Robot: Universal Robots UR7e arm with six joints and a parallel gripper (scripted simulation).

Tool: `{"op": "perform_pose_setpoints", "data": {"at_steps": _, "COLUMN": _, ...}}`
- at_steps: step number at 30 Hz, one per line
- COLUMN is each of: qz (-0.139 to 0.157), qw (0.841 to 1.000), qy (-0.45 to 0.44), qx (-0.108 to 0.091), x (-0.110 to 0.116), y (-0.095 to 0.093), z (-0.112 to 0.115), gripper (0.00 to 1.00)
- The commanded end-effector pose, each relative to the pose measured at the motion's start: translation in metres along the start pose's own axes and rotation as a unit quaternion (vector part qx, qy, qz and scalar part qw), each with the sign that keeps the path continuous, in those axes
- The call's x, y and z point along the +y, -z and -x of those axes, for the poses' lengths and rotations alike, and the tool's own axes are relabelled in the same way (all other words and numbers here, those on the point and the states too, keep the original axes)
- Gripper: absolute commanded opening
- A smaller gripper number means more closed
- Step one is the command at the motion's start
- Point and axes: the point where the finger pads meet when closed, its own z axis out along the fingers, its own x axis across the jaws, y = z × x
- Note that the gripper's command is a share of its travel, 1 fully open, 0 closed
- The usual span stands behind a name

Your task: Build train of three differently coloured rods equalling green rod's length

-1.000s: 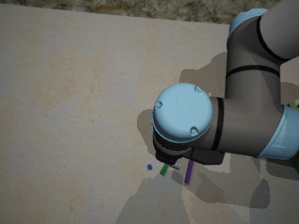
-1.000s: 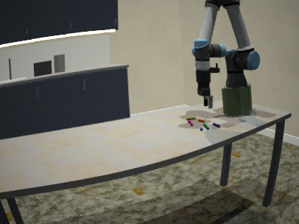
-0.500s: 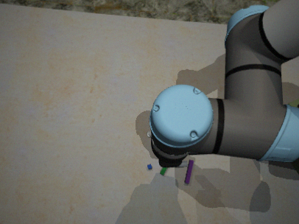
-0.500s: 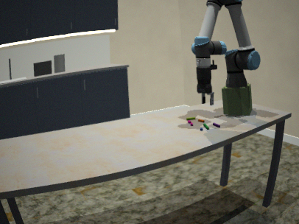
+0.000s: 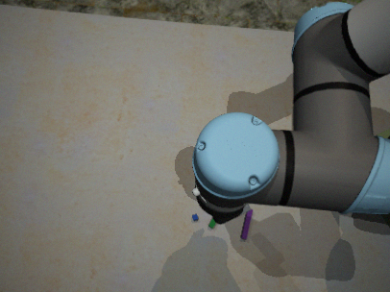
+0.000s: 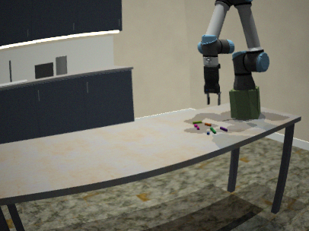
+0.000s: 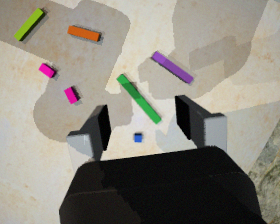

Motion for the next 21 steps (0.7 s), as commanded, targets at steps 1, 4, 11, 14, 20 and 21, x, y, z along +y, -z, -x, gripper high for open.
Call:
{"op": "perform_pose_setpoints", "data": {"at_steps": 1, "qz": 0.001, "qw": 0.998, "qy": 0.063, "qx": 0.0, "x": 0.0021, "y": 0.0051, "z": 0.0012, "gripper": 1.0}}
{"op": "perform_pose_setpoints", "data": {"at_steps": 4, "qz": 0.001, "qw": 0.997, "qy": 0.079, "qx": 0.0, "x": 0.0026, "y": 0.0063, "z": 0.0015, "gripper": 1.0}}
{"op": "perform_pose_setpoints", "data": {"at_steps": 11, "qz": 0.0, "qw": 0.994, "qy": 0.108, "qx": 0.0, "x": 0.0036, "y": 0.0086, "z": 0.0019, "gripper": 1.0}}
{"op": "perform_pose_setpoints", "data": {"at_steps": 14, "qz": 0.0, "qw": 0.993, "qy": 0.114, "qx": 0.0, "x": 0.0038, "y": 0.0091, "z": 0.002, "gripper": 1.0}}
{"op": "perform_pose_setpoints", "data": {"at_steps": 20, "qz": 0.0, "qw": 0.993, "qy": 0.117, "qx": 0.0, "x": 0.0039, "y": 0.0093, "z": 0.002, "gripper": 1.0}}
{"op": "perform_pose_setpoints", "data": {"at_steps": 21, "qz": 0.0, "qw": 0.993, "qy": 0.117, "qx": 0.0, "x": 0.0039, "y": 0.0093, "z": 0.002, "gripper": 1.0}}
